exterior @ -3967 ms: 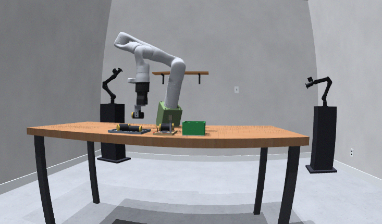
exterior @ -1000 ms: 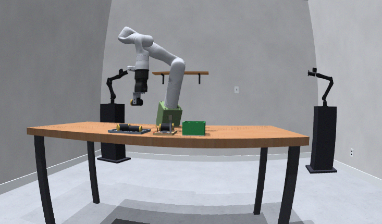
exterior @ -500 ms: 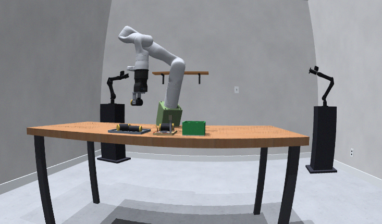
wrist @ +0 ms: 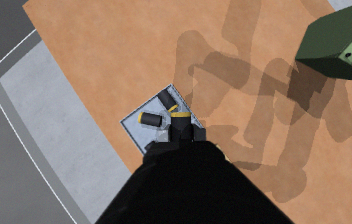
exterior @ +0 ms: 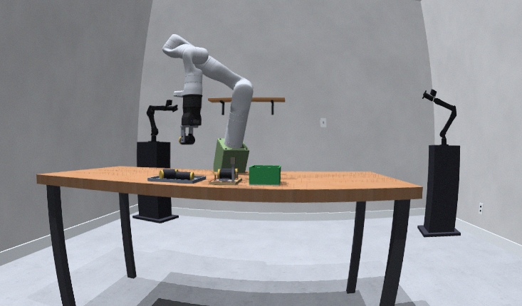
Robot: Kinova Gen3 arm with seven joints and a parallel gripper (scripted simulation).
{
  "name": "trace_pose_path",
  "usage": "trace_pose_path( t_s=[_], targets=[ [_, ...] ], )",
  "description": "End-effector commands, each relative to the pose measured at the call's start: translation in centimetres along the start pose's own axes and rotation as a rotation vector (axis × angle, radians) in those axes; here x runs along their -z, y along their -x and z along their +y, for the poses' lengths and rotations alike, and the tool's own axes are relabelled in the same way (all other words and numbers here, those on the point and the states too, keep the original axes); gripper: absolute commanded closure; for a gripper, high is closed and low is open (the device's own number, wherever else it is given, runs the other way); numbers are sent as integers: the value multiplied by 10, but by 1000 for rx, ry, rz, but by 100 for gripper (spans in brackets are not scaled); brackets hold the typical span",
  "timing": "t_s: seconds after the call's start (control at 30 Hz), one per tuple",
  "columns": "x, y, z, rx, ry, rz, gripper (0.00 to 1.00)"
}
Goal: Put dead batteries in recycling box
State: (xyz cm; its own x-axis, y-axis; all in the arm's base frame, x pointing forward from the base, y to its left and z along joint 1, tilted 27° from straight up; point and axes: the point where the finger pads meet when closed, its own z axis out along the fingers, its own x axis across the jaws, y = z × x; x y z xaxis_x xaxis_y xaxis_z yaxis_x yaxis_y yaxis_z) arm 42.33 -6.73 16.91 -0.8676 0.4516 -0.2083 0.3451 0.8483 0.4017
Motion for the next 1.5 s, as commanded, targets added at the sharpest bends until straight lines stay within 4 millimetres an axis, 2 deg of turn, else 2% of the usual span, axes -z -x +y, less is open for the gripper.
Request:
trace_pose_path(
  t_s=[0.0,0.6,1.47],
  targets=[
    [1,1,0,-15,-3,-4,43],
    [1,1,0,-271,-2,-4,43],
    [1,1,0,-745,-1,-5,43]
  ],
)
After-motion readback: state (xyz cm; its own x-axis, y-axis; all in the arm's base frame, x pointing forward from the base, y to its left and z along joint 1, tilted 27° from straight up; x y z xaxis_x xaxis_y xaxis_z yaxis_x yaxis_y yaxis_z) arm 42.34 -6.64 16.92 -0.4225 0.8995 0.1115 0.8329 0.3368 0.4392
